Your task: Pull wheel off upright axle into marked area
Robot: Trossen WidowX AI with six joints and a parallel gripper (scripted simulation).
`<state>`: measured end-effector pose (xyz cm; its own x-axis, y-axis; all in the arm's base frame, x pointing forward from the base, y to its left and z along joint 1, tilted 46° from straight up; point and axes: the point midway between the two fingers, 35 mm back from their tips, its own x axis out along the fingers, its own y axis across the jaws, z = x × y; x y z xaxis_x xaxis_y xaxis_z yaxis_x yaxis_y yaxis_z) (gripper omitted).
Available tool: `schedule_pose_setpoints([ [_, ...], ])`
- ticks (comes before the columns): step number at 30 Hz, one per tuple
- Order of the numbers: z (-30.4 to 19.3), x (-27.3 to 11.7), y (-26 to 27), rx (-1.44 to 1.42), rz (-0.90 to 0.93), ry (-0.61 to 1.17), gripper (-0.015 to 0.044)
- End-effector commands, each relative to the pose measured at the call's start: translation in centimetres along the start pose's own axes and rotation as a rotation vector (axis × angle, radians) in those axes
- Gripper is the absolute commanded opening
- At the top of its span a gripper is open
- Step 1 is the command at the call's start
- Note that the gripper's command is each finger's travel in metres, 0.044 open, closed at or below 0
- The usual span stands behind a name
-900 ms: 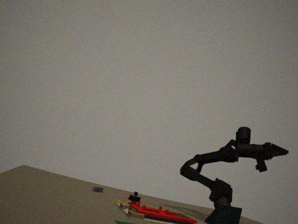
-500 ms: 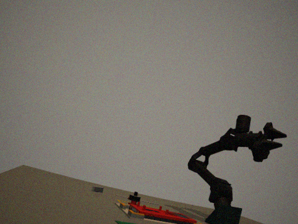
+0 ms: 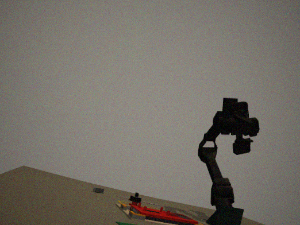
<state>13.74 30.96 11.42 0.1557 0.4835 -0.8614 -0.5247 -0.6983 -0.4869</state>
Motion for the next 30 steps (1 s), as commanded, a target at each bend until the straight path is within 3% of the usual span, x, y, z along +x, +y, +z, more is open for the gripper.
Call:
schedule_pose_setpoints([
  [1, -4.1, 0.1, -0.7, 0.267, 0.04, 0.134, 0.03],
  [17, -22.2, -2.4, 2.6, 1.335, 0.074, 0.779, 0.03],
  [24, -28.4, -5.3, 5.4, 1.723, -0.019, 1.097, 0.03],
  [30, -33.8, -9.1, 8.8, 2.049, -0.2, 1.47, 0.03],
])
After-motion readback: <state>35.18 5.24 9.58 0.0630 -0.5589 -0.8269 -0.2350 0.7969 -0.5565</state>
